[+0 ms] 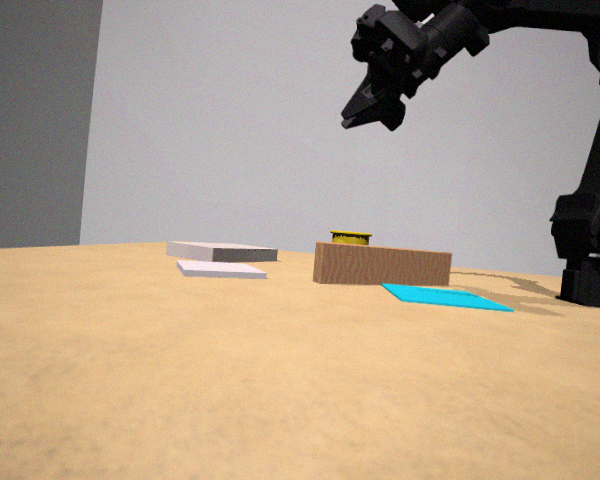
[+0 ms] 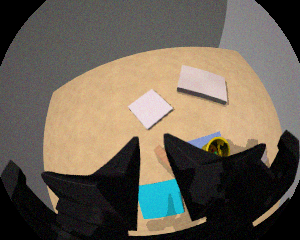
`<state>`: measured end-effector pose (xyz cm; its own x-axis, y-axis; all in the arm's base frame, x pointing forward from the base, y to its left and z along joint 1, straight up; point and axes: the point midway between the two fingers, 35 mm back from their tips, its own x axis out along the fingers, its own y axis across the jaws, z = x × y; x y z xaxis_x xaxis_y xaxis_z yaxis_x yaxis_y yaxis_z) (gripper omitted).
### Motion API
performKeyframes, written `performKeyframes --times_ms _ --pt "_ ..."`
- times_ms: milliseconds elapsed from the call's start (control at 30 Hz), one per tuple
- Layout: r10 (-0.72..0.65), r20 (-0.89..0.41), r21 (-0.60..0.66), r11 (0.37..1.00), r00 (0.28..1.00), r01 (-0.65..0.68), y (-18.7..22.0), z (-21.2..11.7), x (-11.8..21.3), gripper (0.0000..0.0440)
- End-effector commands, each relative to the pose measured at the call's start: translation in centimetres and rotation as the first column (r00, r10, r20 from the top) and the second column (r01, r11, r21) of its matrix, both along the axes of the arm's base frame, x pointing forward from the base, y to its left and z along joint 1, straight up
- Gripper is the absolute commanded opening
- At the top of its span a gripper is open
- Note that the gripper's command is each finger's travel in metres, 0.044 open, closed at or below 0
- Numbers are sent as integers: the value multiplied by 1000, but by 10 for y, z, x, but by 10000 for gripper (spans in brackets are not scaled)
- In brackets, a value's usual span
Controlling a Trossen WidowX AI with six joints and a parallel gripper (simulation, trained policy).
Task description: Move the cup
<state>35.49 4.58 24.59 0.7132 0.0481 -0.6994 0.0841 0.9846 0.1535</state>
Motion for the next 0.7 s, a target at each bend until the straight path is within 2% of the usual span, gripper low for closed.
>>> performKeyframes --times_ms 0,667 --pt "-8 -58 -10 1000 998 7 -1 -6 0 115" --pt "-15 -356 -90 996 934 -18 -14 -34 -4 139"
